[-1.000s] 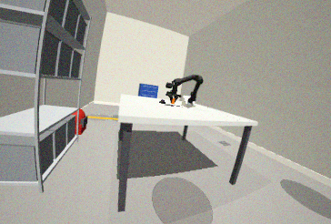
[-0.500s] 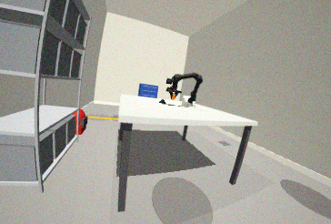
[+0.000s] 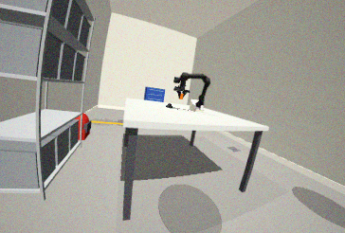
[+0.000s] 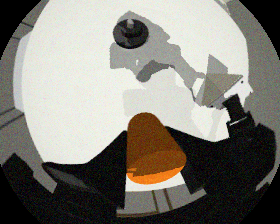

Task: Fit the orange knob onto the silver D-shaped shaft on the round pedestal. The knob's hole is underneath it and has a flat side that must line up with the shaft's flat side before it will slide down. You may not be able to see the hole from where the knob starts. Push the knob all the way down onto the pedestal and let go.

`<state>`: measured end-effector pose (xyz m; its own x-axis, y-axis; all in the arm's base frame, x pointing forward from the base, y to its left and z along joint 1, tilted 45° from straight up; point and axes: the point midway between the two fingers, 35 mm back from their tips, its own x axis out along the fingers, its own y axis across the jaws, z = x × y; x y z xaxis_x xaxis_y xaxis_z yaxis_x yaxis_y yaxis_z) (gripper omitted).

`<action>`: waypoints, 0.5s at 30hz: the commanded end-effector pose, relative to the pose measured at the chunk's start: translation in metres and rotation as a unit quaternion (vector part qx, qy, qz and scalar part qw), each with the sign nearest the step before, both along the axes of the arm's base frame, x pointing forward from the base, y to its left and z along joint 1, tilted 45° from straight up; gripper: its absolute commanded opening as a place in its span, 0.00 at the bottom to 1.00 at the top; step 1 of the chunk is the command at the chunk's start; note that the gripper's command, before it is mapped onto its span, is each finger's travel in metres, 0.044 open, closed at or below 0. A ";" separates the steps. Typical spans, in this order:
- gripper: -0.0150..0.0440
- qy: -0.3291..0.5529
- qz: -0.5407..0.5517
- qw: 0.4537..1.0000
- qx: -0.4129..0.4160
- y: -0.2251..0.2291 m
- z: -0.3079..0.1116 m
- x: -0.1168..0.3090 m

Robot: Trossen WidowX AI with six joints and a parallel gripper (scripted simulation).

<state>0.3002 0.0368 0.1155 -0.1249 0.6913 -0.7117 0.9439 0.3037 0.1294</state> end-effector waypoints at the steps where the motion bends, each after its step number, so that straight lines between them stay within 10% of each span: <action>1: 0.25 -0.004 -0.001 1.000 0.000 -0.011 0.010 0.002; 15: 0.25 -0.004 -0.002 1.000 -0.001 -0.025 -0.010 0.017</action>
